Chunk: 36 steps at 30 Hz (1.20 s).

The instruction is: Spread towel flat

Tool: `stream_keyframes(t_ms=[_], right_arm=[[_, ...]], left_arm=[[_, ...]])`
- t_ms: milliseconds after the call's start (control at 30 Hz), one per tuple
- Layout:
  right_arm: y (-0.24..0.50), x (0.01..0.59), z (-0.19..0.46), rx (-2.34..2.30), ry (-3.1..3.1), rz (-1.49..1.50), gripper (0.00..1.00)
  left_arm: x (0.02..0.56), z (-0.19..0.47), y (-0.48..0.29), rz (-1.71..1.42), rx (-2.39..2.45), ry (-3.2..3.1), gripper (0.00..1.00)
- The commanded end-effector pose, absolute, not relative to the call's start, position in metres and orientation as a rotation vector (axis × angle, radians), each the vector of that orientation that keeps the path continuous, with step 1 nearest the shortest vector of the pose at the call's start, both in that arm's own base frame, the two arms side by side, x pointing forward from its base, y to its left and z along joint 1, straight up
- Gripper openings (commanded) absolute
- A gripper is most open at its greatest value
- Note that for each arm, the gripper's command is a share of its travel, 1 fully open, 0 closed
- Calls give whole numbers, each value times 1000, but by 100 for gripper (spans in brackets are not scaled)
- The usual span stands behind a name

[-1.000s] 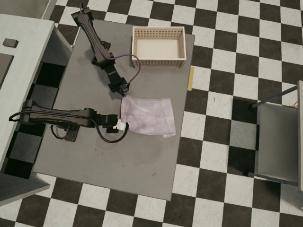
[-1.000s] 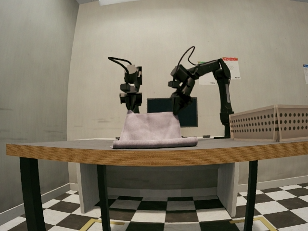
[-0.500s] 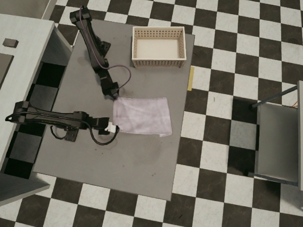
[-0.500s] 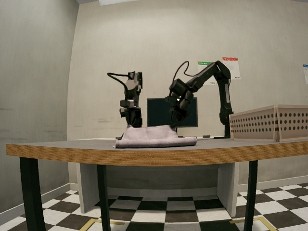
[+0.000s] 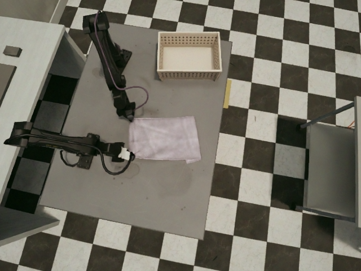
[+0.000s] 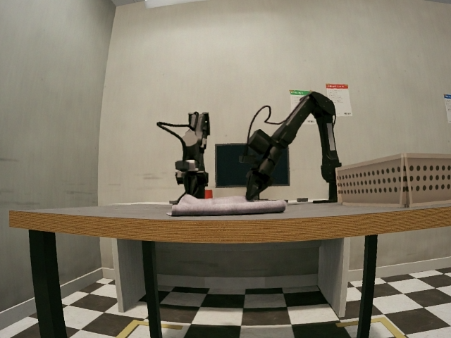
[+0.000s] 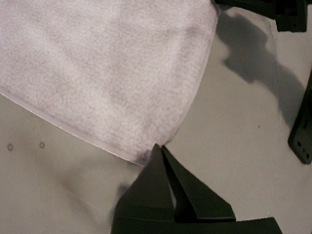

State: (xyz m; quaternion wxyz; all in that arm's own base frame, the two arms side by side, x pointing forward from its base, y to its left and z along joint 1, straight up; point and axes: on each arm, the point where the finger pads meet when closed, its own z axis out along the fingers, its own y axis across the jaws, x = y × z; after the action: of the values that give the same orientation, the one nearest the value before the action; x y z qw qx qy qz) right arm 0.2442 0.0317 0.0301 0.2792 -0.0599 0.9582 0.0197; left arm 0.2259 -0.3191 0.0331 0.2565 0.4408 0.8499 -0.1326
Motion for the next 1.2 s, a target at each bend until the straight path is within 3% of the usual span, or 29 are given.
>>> stream_keyframes(t_ms=[0, 367, 1167], right_arm=[[26, 252, 37, -144, 2507, 33, 0], [22, 236, 19, -128, 2509, 29, 0], [32, 245, 31, -172, 2526, 46, 0]], left_arm=[[231, 41, -335, -392, 1181, 2261, 0], [208, 10, -331, -387, 1249, 2272, 0], [227, 43, -333, -400, 1181, 2246, 0]])
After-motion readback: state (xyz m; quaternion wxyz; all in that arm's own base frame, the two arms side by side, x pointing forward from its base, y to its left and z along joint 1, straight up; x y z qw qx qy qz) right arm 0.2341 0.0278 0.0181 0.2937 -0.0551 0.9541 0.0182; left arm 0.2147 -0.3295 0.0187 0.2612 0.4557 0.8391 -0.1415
